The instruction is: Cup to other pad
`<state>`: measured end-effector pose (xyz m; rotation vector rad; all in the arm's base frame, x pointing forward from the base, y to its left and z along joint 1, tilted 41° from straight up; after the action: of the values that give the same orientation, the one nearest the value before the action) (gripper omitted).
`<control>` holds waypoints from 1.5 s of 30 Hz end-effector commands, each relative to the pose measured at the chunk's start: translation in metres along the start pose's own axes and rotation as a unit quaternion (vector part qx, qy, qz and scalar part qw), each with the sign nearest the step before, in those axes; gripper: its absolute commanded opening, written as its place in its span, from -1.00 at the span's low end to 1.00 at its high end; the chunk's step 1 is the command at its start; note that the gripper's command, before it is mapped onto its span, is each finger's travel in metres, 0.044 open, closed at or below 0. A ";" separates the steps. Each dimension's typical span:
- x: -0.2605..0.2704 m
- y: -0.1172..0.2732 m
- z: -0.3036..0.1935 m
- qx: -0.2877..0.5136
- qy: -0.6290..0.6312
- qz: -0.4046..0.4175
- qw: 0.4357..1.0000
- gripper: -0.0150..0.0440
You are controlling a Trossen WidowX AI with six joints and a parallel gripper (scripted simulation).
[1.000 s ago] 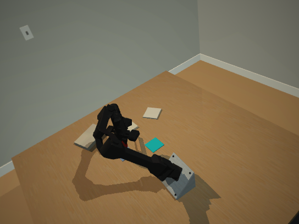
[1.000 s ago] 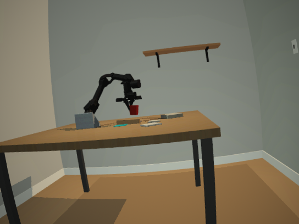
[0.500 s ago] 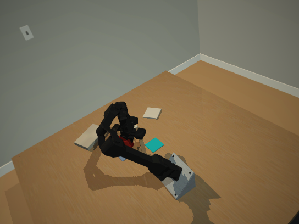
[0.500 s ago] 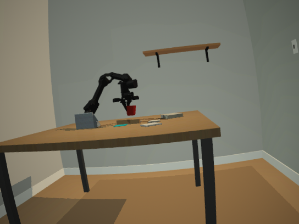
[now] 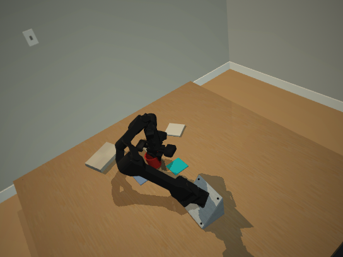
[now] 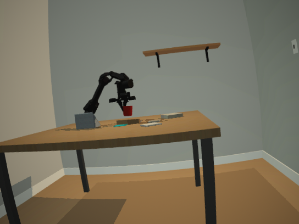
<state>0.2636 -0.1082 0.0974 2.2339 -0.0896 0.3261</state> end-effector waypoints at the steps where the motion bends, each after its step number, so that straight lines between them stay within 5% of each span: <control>1: -0.010 0.001 0.011 -0.003 0.000 0.000 1.000 -0.49; 45: -0.071 -0.002 0.076 -0.004 0.000 -0.001 1.000 -0.49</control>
<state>0.2111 -0.1709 0.0352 2.2277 -0.0927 0.3232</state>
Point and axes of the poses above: the point midway between the two fingers, 35 mm back from their tips, its own y axis back along the fingers, its own x axis across the jaws, z = x × y, the point moved 4 cm from there along y, back along the fingers, and after that the axes turned 12 degrees about -y, right-handed, at the moved point
